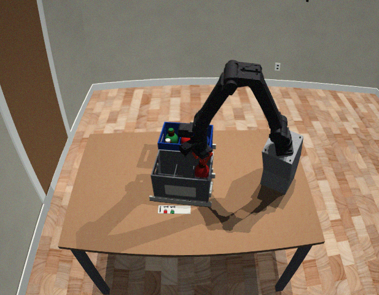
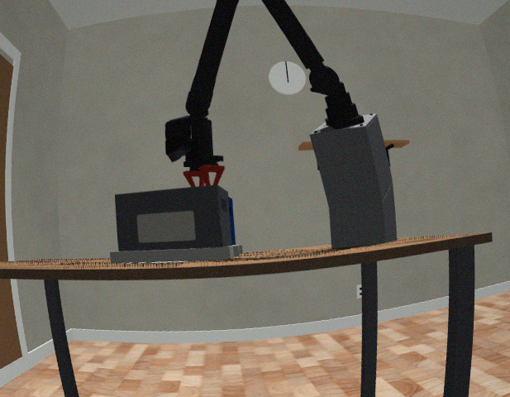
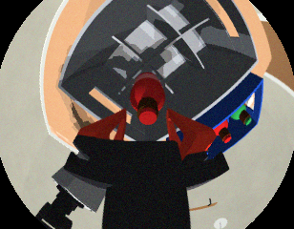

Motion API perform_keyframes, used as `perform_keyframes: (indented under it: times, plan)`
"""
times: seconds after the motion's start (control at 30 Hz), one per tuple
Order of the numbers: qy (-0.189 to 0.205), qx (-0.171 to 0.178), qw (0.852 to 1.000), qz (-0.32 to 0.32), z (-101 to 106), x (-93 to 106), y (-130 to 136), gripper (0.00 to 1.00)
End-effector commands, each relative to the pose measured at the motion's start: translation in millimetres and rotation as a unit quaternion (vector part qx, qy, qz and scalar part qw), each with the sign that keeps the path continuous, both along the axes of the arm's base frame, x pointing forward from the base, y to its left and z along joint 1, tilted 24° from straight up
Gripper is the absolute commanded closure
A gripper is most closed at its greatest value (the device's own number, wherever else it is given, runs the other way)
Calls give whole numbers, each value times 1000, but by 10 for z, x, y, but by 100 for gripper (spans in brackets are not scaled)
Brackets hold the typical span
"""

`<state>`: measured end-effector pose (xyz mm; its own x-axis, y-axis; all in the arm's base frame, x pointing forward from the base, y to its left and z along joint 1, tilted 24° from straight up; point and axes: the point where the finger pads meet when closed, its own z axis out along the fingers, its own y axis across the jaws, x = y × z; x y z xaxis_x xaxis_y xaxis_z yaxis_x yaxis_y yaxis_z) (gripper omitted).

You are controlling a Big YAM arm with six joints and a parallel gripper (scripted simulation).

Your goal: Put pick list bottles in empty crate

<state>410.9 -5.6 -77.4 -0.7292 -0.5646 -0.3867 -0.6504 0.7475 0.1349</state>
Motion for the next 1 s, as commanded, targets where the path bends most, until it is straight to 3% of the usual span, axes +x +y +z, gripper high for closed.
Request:
perform_keyframes:
  times: [0.0,0.33,0.77,0.9,0.97]
  plan:
    - [-10,-2,1000,-3,187,-4,-119,39]
    - [-11,-2,1000,-3,385,-45,-194,39]
    - [-26,-6,1000,-3,743,40,-335,39]
    - [-26,-6,1000,-3,744,34,-339,39]
    - [-13,-3,1000,-1,630,-44,-261,39]
